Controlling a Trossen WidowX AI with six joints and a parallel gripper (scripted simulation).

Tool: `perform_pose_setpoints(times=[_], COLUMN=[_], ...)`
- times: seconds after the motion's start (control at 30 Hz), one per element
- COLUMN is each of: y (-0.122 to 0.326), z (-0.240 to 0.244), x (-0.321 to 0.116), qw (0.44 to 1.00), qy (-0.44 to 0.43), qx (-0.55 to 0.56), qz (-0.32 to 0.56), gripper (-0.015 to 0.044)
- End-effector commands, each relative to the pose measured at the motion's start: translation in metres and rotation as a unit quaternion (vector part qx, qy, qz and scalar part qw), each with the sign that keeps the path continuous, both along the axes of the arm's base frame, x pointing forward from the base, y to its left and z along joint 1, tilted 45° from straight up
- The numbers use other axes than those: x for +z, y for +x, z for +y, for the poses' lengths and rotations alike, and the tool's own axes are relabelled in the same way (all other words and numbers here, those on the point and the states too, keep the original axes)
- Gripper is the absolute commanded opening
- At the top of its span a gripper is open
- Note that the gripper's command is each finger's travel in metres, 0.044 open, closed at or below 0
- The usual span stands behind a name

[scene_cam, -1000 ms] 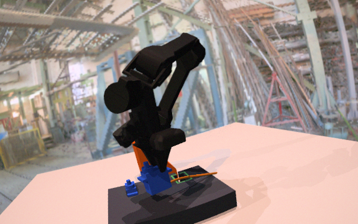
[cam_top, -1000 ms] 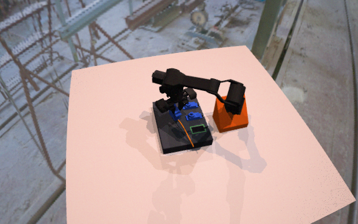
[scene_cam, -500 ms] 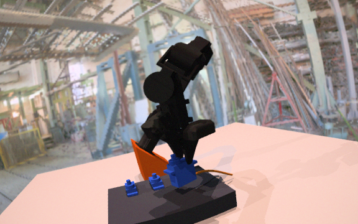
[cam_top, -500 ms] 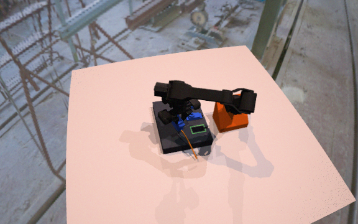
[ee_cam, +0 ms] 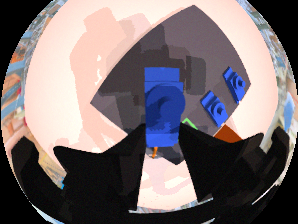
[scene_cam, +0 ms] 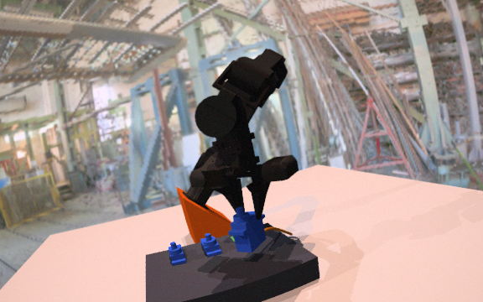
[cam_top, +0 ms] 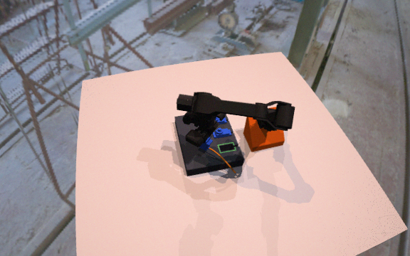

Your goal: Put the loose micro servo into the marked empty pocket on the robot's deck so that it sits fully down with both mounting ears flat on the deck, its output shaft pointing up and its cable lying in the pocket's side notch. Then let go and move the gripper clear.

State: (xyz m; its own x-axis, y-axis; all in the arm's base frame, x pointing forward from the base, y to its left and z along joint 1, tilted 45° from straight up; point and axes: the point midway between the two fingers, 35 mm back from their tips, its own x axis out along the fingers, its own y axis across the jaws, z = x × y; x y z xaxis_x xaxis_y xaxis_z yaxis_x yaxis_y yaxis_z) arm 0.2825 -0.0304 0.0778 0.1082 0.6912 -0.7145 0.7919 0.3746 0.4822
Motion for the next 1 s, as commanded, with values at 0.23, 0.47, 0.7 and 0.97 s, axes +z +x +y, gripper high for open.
perform_pose_setpoints(times=[0.23, 0.47, 0.7, 0.97], y=[-0.0002, -0.0002, -0.0002, -0.0069], z=[0.0004, 0.0004, 0.0004, 0.0014], x=[0.0007, 0.0007, 0.0007, 0.0006], qw=[0.982, 0.951, 0.918, 0.918], qy=[-0.019, -0.032, -0.042, -0.042], qx=[0.136, 0.22, 0.283, 0.283], qz=[-0.133, -0.214, -0.275, -0.275], gripper=[0.0, 0.0, 0.0, 0.0])
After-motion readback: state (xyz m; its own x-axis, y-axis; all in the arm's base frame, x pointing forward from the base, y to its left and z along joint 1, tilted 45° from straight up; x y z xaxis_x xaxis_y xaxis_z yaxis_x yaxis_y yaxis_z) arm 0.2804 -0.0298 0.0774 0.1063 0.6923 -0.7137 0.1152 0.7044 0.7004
